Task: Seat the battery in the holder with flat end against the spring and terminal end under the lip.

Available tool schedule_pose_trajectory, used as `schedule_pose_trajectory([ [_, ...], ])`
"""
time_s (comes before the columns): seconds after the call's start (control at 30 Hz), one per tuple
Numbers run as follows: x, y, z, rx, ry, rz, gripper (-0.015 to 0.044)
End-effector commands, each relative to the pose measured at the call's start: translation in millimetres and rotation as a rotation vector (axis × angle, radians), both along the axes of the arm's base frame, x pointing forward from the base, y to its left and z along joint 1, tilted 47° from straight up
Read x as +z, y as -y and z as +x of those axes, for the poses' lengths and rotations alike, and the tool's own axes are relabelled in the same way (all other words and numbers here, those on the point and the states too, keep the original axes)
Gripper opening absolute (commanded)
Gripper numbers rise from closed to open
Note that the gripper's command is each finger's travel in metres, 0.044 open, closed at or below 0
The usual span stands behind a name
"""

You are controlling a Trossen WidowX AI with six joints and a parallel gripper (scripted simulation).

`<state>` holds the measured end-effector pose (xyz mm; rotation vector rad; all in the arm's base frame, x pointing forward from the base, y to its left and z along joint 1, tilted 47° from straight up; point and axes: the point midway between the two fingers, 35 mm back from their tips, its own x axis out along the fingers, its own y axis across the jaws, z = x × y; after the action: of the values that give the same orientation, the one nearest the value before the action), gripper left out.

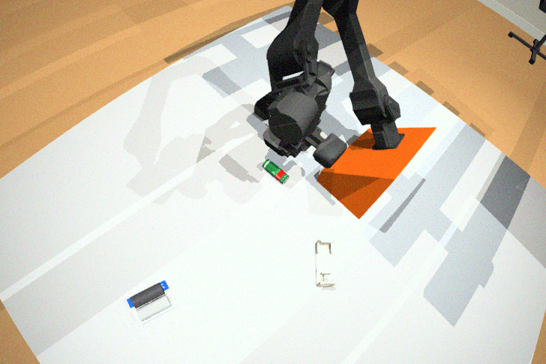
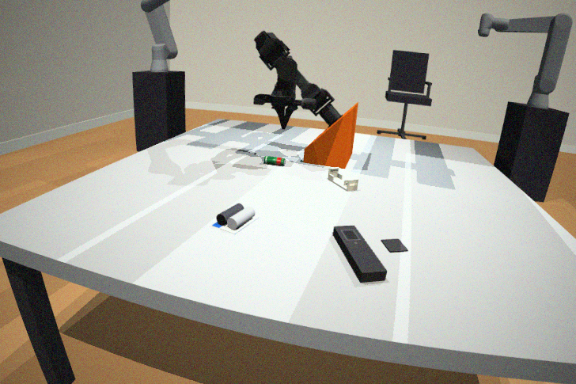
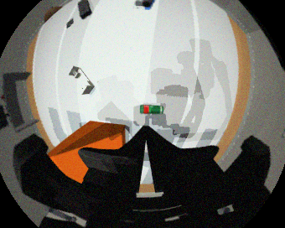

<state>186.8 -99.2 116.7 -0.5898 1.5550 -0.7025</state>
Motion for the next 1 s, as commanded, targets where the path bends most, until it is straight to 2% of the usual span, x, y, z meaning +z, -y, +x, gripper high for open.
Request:
schedule_pose_trajectory([
  [0.0,0,0,0,0.001,-0.001,0.000,0.0000],
  [0.07,0,0,0,0.001,-0.001,0.000,0.0000],
  [0.17,-3,4,0,0.074,-0.078,0.015,0.0079],
  [0.37,-12,22,0,0.381,-0.399,0.069,0.0236],
  [0.4,-14,25,-1,0.432,-0.452,0.077,0.0247],
  [0.8,-28,62,-8,1.030,-1.092,0.155,0.0247],
  [0.97,-28,64,-9,1.061,-1.128,0.159,0.0247],
])
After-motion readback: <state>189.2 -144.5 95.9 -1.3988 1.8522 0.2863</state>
